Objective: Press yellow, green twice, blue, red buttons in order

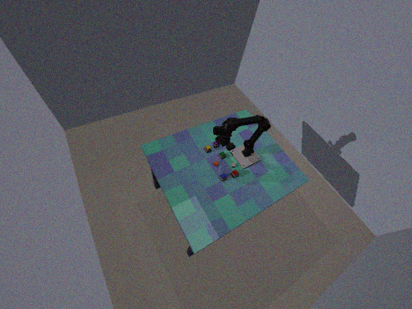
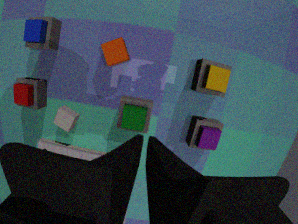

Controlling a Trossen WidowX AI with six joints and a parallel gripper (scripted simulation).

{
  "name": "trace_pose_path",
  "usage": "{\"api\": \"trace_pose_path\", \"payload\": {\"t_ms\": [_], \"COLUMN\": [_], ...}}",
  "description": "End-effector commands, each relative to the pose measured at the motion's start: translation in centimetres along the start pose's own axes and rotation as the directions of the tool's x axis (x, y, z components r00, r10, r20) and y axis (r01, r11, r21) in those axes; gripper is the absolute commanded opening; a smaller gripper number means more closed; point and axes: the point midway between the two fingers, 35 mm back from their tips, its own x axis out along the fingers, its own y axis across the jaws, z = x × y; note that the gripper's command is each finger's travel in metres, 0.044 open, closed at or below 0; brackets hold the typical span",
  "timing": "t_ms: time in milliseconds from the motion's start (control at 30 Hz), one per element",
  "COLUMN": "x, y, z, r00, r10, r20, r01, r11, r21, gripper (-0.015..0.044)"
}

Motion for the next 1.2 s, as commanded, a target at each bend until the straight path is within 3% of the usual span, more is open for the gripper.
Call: {"api": "trace_pose_path", "payload": {"t_ms": [0, 133, 333, 1167], "x": [0.6, 0.8, 6.5, 9.8], "y": [1.5, 1.5, 1.5, 1.5], "z": [-1.7, -1.7, -1.7, -1.8], "r00": [1.0, 1.0, 1.0, 1.0], "r10": [0.0, 0.0, 0.0, 0.0], "r20": [-0.007, -0.007, -0.007, -0.007], "r01": [0.0, 0.0, 0.0, 0.0], "r11": [1.0, 1.0, 1.0, 1.0], "r21": [0.011, 0.011, 0.011, 0.011], "gripper": [0.002, 0.002, 0.002, 0.002]}}
